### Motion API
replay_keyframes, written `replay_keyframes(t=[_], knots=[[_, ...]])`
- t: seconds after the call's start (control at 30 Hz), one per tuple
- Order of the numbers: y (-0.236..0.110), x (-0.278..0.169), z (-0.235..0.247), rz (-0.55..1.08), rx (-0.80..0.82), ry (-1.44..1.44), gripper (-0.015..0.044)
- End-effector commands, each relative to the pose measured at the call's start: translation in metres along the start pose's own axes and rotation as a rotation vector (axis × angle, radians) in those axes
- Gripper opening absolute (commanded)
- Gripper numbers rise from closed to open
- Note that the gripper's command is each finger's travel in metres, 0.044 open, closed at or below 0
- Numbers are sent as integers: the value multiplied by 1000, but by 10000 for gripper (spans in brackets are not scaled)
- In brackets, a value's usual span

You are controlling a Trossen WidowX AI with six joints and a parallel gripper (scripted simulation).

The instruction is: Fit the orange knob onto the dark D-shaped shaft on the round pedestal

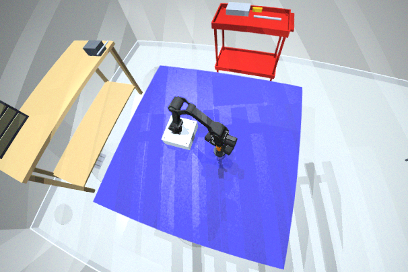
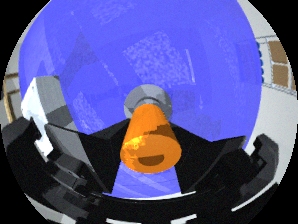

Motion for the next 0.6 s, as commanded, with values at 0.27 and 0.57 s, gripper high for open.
replay_keyframes(t=[0.27,0.57], knots=[[-1,0,-1,-1,-1,-213,0],[2,0,-1,-1,-2,-213,0]])
Point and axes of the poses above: the point midway between the two fingers, 35 mm back from their tips, its own y axis out along the fingers, its own z axis across the jaws, x = y × z, the point moved 10 cm from there along -y, back along the fingers, and after that the axes turned 3 degrees about y, right-handed, at the moved point
